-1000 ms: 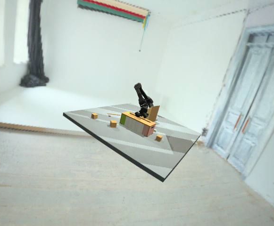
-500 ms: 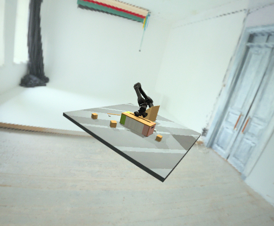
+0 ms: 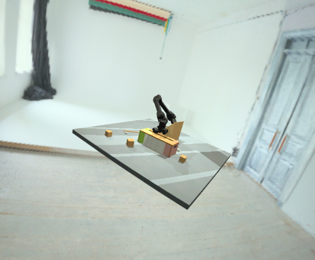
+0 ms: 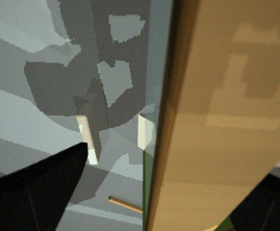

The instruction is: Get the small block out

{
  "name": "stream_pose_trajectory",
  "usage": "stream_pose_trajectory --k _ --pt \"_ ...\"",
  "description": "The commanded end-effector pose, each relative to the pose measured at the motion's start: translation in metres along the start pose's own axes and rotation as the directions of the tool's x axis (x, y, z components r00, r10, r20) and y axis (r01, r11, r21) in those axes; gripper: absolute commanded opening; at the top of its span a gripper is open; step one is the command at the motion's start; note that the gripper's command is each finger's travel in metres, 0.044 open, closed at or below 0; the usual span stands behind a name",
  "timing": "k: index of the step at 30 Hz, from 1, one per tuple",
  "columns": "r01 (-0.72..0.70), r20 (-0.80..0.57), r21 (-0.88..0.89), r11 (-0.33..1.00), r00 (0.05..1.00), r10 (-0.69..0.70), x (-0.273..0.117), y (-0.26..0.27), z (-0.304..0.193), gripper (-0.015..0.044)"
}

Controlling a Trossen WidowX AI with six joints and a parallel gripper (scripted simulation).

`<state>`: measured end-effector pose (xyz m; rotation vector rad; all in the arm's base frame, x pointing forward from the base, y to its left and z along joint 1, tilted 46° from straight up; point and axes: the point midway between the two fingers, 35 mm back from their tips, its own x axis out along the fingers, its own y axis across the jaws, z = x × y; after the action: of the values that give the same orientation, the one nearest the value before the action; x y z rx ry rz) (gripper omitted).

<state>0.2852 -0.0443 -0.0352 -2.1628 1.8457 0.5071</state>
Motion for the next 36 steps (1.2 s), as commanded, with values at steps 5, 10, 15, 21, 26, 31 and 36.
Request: stream_pose_trajectory --k 5,10,15,21,26,31,36 --pt "-0.001 -0.003 -0.003 1.000 1.000 0.001 0.005 0.000 -0.011 0.0400" --pt "-0.001 -0.004 -0.003 1.000 1.000 0.001 0.007 0.000 -0.018 0.0400" --pt "-0.001 -0.004 -0.003 1.000 1.000 0.001 0.010 0.000 -0.026 0.0400" --pt "-0.001 -0.004 -0.003 1.000 1.000 0.001 0.013 0.000 -0.034 0.0400" --pt "0.001 0.006 -0.003 1.000 1.000 -0.001 -0.011 -0.002 -0.038 0.0400" --pt "-0.003 0.002 -0.001 1.000 1.000 0.003 -0.050 0.000 -0.051 0.0400" --pt "0.005 0.001 -0.005 1.000 1.000 -0.005 -0.046 -0.002 -0.049 0.0400"
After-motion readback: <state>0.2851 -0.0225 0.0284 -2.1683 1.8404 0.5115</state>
